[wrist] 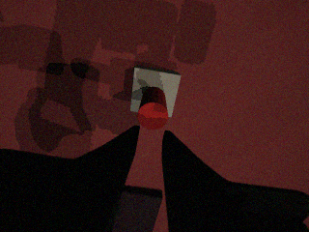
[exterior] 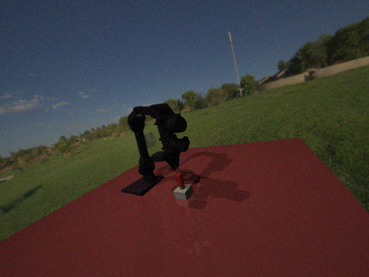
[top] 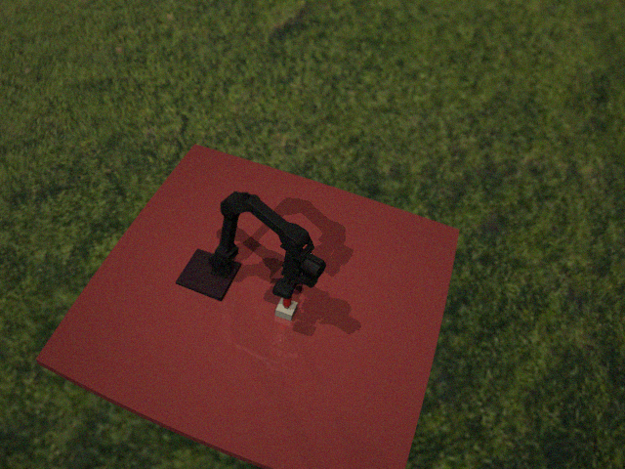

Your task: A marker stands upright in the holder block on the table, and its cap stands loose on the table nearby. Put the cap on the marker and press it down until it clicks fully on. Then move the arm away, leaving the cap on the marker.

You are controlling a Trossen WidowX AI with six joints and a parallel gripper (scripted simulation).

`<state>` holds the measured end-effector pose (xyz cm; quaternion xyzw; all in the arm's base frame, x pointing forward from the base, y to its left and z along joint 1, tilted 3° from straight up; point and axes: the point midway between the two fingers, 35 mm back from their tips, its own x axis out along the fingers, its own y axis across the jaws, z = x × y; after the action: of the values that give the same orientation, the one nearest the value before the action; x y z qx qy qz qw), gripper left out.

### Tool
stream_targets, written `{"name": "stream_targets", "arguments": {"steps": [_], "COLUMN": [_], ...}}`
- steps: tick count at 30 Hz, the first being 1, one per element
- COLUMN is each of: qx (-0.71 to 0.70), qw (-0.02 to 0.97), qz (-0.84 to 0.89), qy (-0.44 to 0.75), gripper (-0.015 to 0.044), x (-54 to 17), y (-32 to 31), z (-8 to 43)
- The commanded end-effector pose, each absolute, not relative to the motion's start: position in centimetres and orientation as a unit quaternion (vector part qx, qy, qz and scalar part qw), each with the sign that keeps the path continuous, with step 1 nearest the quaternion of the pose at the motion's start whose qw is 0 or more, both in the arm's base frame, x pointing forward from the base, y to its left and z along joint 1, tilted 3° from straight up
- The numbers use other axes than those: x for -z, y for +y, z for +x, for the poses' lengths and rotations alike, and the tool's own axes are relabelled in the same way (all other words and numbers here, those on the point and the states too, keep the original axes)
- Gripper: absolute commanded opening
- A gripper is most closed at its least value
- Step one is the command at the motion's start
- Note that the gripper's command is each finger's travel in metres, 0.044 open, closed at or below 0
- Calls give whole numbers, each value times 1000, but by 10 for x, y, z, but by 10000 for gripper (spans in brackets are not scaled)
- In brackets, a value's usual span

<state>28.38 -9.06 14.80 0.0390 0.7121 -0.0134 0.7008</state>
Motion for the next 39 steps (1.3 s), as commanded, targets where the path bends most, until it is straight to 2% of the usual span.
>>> {"name": "stream_targets", "arguments": {"steps": [1,39], "qx": [9,9], "qw": [702,702], "qz": [34,34], "qy": [712,712], "gripper": [0,0], "x": [-148,-109], "y": [-91,-89], "z": [284,283]}}
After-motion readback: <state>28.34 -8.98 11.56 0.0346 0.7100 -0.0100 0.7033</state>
